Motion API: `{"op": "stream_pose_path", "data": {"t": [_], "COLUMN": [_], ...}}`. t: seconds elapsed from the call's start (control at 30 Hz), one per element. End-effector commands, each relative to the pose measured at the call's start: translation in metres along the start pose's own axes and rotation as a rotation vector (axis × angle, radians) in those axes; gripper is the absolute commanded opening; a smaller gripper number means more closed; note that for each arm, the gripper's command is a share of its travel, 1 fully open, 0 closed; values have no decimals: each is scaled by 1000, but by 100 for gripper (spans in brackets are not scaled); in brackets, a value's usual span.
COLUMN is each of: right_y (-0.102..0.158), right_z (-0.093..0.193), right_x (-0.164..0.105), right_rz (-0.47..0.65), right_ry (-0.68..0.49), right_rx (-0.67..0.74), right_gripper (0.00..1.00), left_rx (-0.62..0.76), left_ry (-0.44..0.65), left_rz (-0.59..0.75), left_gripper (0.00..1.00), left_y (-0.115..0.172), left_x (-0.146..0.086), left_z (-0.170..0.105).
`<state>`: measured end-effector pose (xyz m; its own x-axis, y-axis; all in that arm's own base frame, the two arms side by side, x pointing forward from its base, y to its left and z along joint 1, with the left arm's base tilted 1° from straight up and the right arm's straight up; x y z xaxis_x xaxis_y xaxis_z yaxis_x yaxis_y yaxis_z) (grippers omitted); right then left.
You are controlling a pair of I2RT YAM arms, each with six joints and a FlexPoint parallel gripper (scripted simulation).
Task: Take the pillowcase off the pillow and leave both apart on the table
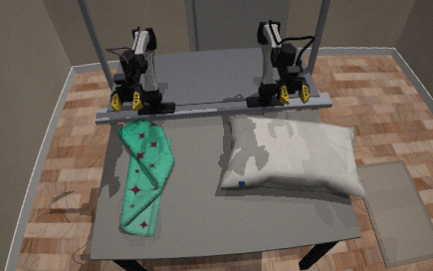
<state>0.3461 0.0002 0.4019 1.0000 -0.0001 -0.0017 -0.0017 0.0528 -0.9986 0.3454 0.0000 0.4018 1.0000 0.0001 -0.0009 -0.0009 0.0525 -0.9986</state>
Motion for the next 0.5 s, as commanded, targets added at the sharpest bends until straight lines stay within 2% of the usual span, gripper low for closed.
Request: {"op": "stream_pose_path", "data": {"t": [0.0, 0.47], "right_y": [1, 3], "right_z": [-1, -1], "right_x": [-3, -2], "right_rz": [-7, -3], "right_ry": [-5, -3], "right_rx": [-8, -8], "right_gripper": [60, 60], "left_rx": [-11, -11], "left_ry": [13, 12], "left_rz": [-15, -29], "left_gripper": [60, 60], "left_y": [-5, -10], "left_x": [0, -1], "left_z": [-2, -2]}}
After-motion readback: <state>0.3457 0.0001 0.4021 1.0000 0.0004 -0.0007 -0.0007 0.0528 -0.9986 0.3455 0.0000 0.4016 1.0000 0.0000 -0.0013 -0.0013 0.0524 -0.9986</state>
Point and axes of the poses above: on each arm, the point where the finger pads meet when closed, its own x axis out along the fingers, its own z axis across the jaws, y = z × x, the point moved 3 cm from there along -x, back along the fingers, and after that the axes turned 3 degrees about x, right-handed, at the moved point
